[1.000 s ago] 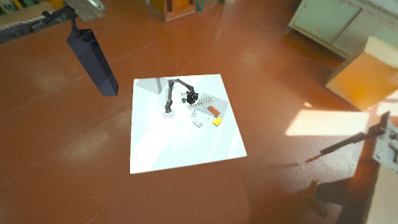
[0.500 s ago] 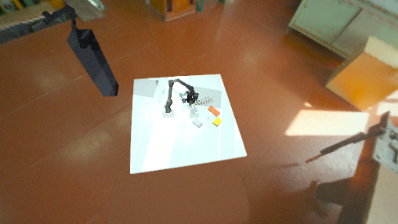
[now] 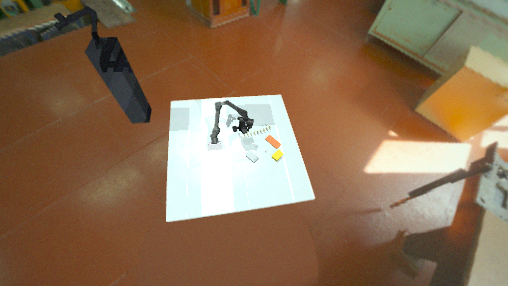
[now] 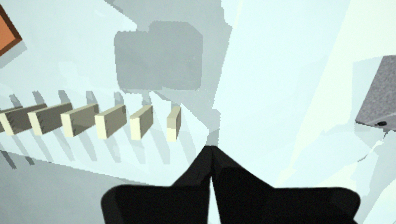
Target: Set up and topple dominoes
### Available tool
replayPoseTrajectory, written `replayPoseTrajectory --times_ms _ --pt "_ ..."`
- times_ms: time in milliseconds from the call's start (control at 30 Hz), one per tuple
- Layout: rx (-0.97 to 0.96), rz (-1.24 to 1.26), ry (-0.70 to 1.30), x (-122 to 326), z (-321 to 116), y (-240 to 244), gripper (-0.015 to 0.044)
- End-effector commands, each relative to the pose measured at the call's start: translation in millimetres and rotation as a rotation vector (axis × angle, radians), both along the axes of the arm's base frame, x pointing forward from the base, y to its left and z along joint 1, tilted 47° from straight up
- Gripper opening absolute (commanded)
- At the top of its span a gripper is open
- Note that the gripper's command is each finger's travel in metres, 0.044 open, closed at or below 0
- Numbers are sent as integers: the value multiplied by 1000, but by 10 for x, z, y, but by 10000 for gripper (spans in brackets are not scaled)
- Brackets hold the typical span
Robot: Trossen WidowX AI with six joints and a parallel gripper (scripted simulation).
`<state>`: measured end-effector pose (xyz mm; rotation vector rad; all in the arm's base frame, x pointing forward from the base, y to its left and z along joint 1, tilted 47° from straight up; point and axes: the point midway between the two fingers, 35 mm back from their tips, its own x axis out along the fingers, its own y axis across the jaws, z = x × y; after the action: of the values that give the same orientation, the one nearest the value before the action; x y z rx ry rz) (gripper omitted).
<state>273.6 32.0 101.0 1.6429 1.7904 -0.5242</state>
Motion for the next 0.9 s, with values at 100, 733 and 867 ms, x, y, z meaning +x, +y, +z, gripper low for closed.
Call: replayPoseTrajectory --times_ms 100,733,867 --pt "9 7 9 -46 -475 532 0" --pt "10 7 8 183 -448 584 0" --pt "10 7 7 248 -437 595 0"
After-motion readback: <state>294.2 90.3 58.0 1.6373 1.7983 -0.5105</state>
